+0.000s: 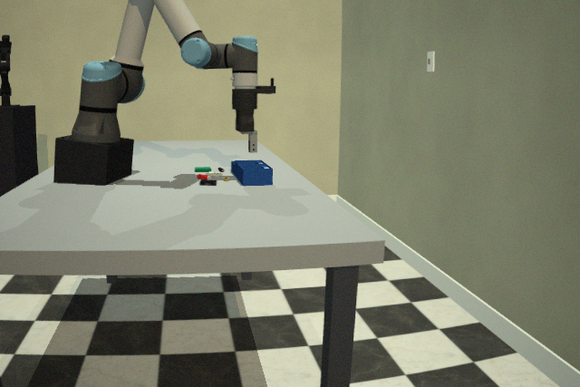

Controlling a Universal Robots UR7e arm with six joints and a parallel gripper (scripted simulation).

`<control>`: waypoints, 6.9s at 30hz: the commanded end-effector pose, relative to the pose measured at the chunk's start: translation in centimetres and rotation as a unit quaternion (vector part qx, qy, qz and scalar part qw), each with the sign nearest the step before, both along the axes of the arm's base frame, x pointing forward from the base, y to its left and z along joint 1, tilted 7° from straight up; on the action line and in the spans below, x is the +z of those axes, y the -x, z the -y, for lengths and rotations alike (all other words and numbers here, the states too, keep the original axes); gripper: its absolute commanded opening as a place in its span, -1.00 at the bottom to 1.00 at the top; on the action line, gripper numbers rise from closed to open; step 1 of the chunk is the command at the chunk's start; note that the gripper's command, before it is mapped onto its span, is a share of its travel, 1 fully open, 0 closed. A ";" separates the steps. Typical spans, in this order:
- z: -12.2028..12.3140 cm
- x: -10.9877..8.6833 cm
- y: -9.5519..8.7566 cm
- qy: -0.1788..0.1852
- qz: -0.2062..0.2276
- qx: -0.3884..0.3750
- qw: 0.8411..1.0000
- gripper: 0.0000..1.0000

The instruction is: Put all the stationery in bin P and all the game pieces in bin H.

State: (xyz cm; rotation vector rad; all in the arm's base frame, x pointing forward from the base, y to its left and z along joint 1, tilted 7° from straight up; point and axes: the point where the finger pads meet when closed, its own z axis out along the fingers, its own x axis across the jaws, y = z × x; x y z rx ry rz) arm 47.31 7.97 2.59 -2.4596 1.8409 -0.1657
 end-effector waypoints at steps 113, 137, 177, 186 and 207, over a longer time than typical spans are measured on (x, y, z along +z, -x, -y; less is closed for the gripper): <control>-8.2 -5.3 1.5 -0.001 -0.003 0.000 1.000 -0.39; -8.3 -0.5 2.0 -0.001 -0.002 0.000 1.000 -0.39; -8.4 12.1 3.7 0.000 -0.006 0.000 1.000 -0.39; -7.4 10.1 4.9 -0.010 -0.004 -0.076 0.997 0.57; -1.9 -2.4 12.4 -0.037 -0.013 -0.320 0.947 0.57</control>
